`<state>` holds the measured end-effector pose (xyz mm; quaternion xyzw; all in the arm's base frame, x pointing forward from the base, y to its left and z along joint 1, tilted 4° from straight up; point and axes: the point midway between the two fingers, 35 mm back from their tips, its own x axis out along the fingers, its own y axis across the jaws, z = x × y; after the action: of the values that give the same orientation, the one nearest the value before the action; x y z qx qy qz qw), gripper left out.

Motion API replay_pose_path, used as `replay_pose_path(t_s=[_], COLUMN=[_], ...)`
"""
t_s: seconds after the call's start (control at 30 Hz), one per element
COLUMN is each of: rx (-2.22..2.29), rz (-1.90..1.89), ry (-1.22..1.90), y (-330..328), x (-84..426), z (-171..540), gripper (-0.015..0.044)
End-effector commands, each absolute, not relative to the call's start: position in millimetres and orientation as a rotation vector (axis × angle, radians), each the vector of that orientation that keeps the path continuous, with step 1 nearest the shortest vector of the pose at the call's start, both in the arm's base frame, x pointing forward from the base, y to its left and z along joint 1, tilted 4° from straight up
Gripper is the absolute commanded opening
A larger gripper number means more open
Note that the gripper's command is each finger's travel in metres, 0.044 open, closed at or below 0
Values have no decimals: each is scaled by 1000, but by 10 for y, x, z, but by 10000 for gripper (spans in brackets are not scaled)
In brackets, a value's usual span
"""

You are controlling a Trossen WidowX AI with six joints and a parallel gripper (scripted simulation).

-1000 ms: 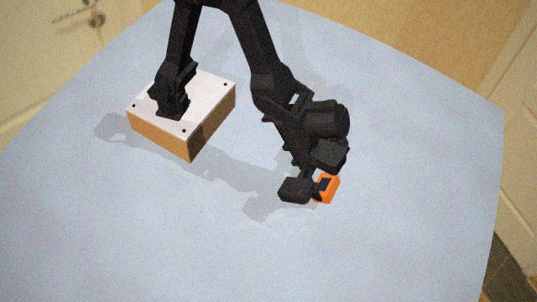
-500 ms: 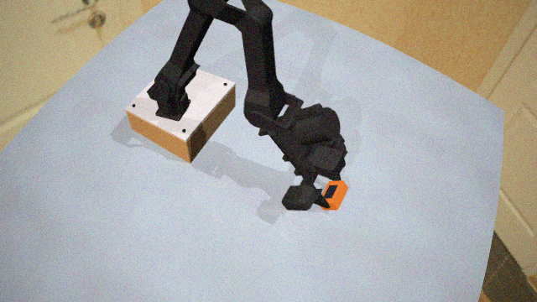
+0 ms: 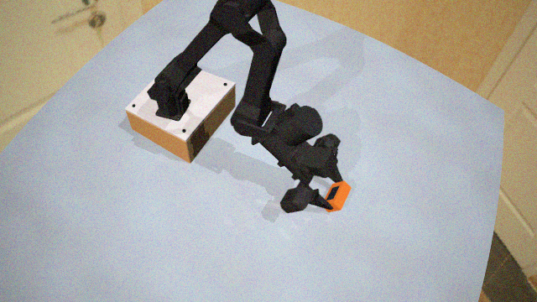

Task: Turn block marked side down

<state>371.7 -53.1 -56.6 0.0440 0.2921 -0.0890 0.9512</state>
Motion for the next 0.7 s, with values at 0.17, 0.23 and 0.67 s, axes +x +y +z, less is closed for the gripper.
replay_pose_path(t_s=[0.17, 0.23, 0.67], rx=[85, 84, 83], rz=[-191, -192, -193], ry=[495, 468, 449], y=[-512, -508, -505], x=[3550, 3523, 3502], z=[-607, -588, -572], gripper=[0, 0, 0])
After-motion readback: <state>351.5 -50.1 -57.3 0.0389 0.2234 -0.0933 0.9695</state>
